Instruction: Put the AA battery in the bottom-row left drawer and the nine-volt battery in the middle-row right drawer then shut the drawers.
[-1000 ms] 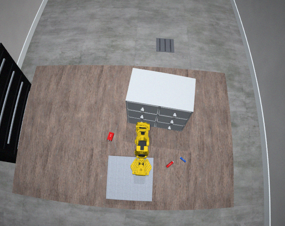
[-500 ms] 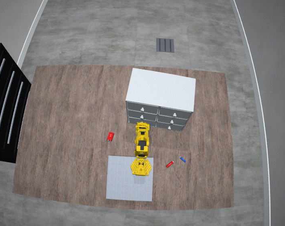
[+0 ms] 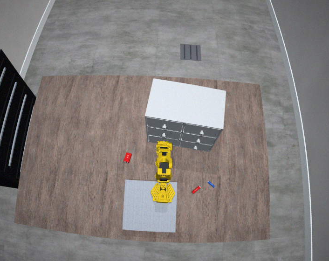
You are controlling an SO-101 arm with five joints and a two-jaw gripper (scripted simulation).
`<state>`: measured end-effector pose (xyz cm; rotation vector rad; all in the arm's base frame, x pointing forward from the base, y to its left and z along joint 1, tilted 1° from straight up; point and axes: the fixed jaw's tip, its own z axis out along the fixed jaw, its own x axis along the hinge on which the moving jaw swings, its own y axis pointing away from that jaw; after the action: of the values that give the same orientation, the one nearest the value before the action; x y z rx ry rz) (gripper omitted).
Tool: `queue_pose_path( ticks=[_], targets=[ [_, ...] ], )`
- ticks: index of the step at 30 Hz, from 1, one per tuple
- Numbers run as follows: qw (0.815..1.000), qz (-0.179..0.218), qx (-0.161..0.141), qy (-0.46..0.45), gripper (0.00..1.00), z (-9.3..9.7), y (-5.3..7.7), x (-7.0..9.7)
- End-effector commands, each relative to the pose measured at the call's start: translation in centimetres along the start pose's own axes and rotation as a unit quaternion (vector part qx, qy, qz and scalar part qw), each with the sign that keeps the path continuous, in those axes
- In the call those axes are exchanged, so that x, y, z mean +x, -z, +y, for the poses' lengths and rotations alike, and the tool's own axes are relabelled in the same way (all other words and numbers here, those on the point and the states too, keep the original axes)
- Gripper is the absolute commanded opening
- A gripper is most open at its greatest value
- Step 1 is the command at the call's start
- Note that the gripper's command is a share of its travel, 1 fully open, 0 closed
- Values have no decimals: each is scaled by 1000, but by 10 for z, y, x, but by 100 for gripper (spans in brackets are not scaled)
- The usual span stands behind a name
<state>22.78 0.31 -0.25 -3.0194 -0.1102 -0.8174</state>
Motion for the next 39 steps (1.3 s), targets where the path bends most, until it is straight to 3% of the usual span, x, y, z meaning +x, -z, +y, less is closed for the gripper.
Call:
queue_pose_path(
  ticks=[1,39],
  targets=[
    [1000,1,-7,-5,2,4,-1,1],
    [1000,2,-2,-8,0,0,5,-7]
  ],
)
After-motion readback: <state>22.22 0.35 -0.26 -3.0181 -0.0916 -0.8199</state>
